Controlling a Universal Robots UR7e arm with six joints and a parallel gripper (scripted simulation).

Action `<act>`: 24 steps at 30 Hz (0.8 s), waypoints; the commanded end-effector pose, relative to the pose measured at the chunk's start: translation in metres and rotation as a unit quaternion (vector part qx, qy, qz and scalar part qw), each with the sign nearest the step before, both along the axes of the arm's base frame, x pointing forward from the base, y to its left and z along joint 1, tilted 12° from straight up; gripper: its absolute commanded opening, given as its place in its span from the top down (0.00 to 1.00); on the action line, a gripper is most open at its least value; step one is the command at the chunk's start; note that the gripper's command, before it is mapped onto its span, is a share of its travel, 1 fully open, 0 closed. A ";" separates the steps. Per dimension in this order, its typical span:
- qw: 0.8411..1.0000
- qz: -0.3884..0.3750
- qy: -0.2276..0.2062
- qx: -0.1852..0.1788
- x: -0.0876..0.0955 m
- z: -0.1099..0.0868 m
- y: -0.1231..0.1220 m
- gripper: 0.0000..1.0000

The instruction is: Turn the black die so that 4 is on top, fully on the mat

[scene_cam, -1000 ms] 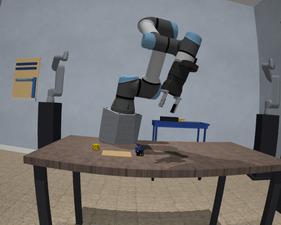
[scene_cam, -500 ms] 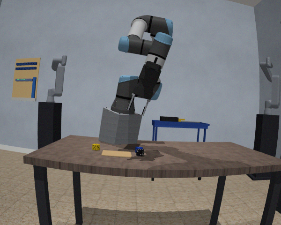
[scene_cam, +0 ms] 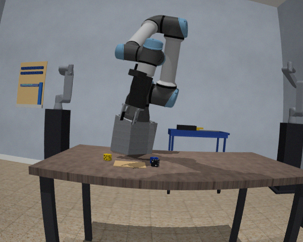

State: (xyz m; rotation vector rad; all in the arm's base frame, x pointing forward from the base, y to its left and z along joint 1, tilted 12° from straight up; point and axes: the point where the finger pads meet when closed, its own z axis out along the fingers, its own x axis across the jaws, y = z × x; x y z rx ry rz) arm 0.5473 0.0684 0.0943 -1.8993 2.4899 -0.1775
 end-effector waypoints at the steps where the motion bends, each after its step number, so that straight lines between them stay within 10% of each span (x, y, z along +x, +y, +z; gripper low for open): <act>1: 0.997 -0.074 -0.006 0.023 -0.021 -0.012 -0.030 0.00; 12: 0.980 -0.190 -0.006 0.056 -0.060 -0.033 -0.069 0.00; 24: 0.928 -0.357 -0.007 0.104 -0.123 -0.063 -0.108 0.00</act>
